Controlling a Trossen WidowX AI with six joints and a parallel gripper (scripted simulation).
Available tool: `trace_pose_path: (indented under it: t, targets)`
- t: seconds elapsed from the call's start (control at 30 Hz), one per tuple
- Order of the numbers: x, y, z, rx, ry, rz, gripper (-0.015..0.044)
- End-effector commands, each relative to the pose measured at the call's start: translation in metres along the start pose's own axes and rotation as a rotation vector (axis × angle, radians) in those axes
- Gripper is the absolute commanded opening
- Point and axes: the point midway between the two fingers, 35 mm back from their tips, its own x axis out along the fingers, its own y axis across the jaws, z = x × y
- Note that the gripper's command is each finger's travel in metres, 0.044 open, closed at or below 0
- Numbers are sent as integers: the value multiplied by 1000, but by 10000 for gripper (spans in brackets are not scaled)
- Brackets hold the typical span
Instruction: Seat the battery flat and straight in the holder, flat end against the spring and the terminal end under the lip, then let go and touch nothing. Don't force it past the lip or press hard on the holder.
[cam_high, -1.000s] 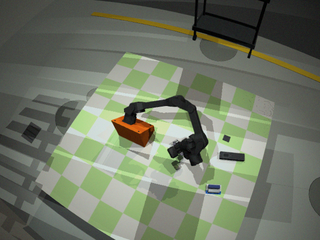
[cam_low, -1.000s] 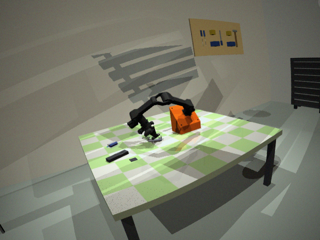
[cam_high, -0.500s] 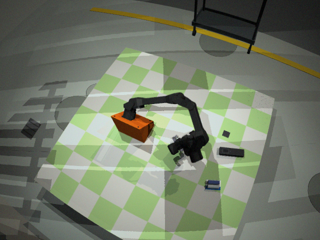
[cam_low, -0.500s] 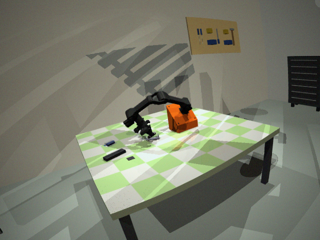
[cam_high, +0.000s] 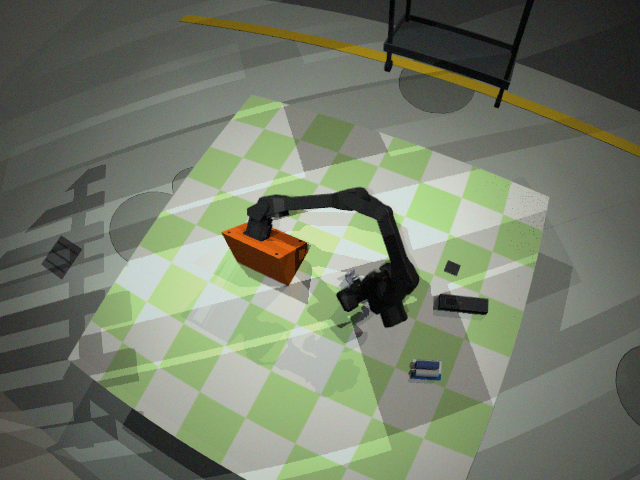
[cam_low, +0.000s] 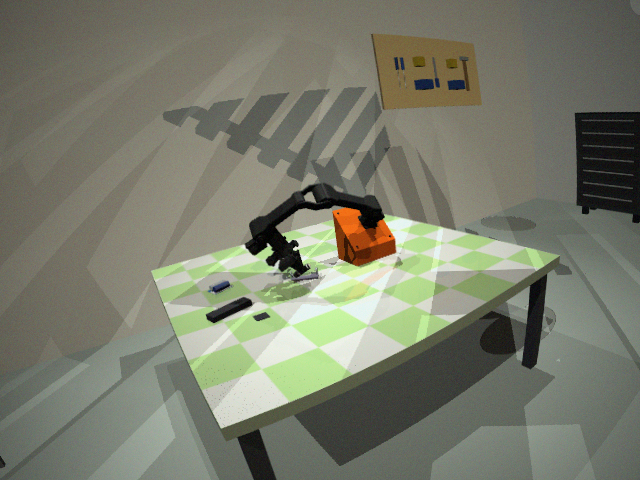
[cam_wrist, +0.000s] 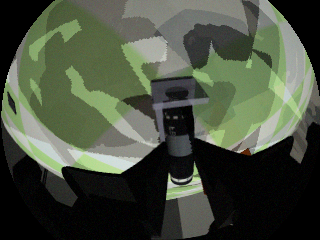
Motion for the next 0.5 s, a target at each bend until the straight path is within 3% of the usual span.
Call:
trace_pose_path:
  t: [0.0, 0.47]
  targets:
    - [0, 0, 3, -7, -22, -9, 69]
    - [3, -1, 3, 0, -77, -27, 69]
